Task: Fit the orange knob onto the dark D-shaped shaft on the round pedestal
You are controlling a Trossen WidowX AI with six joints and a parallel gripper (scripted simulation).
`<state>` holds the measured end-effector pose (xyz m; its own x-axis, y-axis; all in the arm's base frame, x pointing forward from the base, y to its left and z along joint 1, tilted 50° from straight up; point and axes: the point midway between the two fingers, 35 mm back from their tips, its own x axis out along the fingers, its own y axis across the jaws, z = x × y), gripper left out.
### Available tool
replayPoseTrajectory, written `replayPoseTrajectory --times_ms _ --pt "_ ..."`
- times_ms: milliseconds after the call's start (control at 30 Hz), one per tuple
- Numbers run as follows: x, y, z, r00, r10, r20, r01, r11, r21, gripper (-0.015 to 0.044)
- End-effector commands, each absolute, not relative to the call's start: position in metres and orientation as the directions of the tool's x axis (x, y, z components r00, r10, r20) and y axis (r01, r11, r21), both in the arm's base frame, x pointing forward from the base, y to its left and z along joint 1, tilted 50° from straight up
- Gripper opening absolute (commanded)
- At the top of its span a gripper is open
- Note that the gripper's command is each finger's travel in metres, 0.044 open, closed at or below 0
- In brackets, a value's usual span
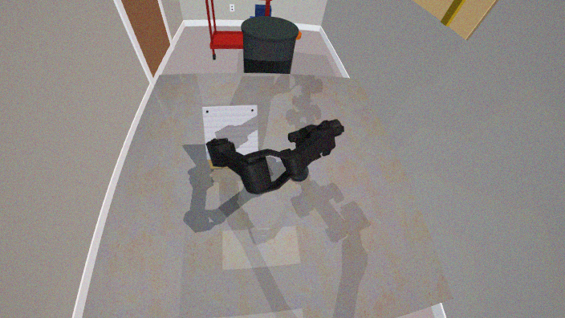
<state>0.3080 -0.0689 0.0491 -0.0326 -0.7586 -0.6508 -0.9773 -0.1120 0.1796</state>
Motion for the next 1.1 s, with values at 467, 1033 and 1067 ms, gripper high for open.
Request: replayPoseTrajectory --times_ms 467,1033,1067 --pt "0.3081 -0.0695 0.0487 -0.032 -0.76 -0.649 -0.984 -0.09 0.153 0.0" --pt "0.3078 -0.0668 0.0509 -0.032 -0.76 -0.65 -0.978 -0.112 0.179 0.0" --pt "0.3077 -0.0652 0.0524 -0.032 -0.76 -0.65 -0.978 -0.11 0.176 0.0"
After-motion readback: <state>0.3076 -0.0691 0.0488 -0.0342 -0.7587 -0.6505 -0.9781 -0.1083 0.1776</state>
